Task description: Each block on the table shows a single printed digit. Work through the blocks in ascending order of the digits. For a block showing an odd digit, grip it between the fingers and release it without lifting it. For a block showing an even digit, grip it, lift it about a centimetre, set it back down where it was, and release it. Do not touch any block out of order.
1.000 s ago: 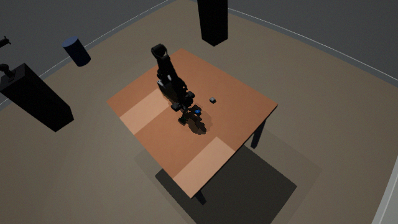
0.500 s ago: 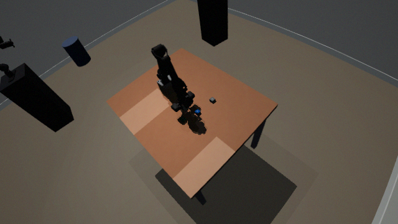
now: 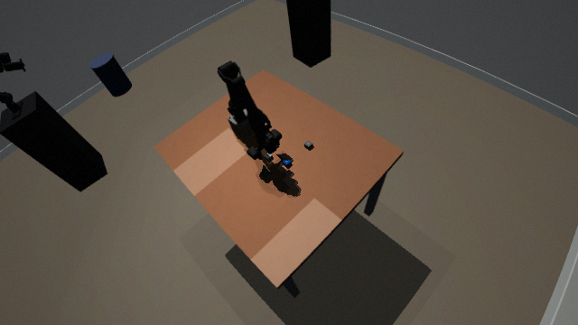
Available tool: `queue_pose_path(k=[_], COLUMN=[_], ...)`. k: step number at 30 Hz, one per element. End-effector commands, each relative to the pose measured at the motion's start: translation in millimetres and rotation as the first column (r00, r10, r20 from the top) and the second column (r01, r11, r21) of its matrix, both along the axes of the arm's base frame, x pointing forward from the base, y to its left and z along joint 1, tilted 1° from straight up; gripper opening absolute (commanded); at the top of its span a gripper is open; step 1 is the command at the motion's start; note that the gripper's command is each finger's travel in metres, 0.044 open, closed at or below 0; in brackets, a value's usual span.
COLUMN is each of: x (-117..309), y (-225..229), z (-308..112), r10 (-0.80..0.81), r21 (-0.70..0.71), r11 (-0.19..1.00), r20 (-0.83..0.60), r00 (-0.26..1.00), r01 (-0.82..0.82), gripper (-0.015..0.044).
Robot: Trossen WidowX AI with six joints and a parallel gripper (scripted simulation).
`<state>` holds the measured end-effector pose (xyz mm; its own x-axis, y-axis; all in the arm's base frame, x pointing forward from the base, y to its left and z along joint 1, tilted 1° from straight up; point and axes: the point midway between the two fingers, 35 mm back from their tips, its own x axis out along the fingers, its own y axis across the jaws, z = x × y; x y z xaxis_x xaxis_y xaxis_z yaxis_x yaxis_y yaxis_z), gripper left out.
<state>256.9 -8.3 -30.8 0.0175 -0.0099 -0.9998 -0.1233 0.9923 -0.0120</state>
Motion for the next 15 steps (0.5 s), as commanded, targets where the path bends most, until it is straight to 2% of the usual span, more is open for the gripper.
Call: queue_pose_path(k=[1, 2, 4, 8, 13, 15], x=[4, 4, 5, 2, 2, 2], y=[0, 0, 0, 1, 1, 1], z=[15, 15, 28, 93, 96, 96], r10=[-0.004, -0.004, -0.004, -0.004, -0.004, -0.004], r21=[0.001, 0.001, 0.001, 0.001, 0.001, 0.001], r11=[1.000, 1.000, 1.000, 1.000, 1.000, 1.000], r20=[0.015, 0.015, 0.016, 0.016, 0.016, 0.016], r00=[1.000, 1.000, 1.000, 1.000, 1.000, 1.000], r01=[0.004, 0.004, 0.004, 0.004, 0.004, 0.004], gripper=[0.0400, 0.0400, 0.0348, 0.0242, 0.0120, 0.0120])
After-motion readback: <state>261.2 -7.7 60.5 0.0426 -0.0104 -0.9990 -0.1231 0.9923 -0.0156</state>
